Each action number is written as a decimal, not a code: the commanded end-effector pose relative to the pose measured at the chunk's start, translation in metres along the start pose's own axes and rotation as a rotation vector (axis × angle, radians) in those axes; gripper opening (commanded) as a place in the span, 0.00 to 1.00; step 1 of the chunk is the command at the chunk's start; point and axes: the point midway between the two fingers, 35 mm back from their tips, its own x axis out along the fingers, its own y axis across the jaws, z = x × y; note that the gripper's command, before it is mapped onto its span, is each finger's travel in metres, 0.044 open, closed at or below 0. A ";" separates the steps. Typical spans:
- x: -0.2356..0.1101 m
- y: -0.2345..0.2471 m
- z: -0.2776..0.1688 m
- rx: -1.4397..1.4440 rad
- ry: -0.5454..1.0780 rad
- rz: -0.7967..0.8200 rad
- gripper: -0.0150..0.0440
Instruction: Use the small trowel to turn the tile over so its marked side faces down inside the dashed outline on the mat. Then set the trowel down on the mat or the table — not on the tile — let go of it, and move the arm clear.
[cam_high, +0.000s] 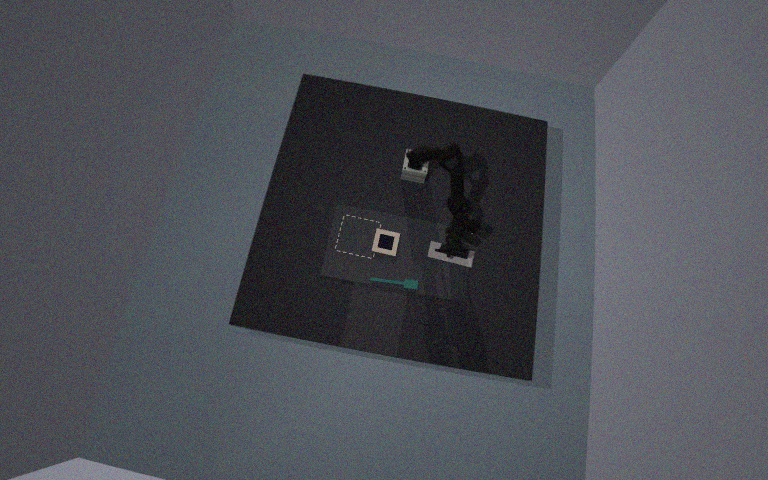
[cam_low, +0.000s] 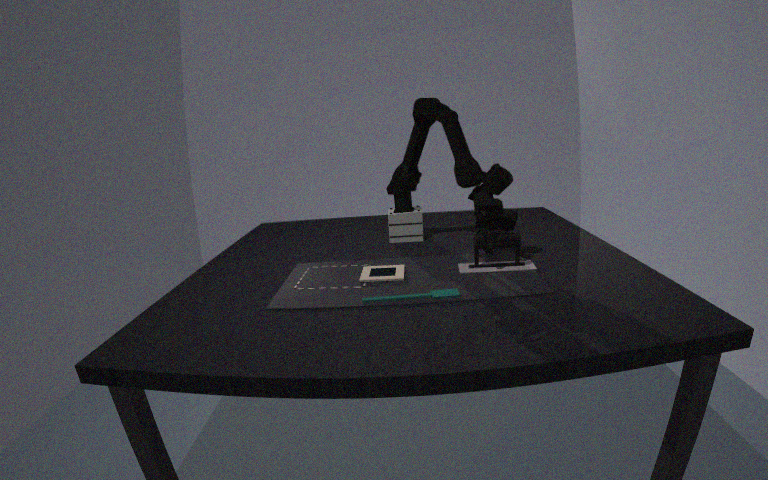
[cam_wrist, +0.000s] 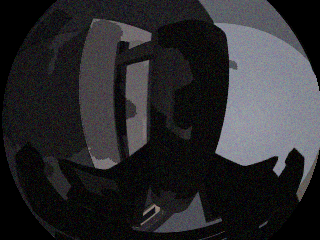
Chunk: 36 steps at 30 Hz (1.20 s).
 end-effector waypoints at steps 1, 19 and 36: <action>-0.006 -0.010 0.001 0.005 -0.003 -0.004 0.25; -0.037 -0.046 0.000 0.003 -0.001 -0.003 0.25; -0.017 -0.052 -0.062 0.034 -0.036 0.020 0.25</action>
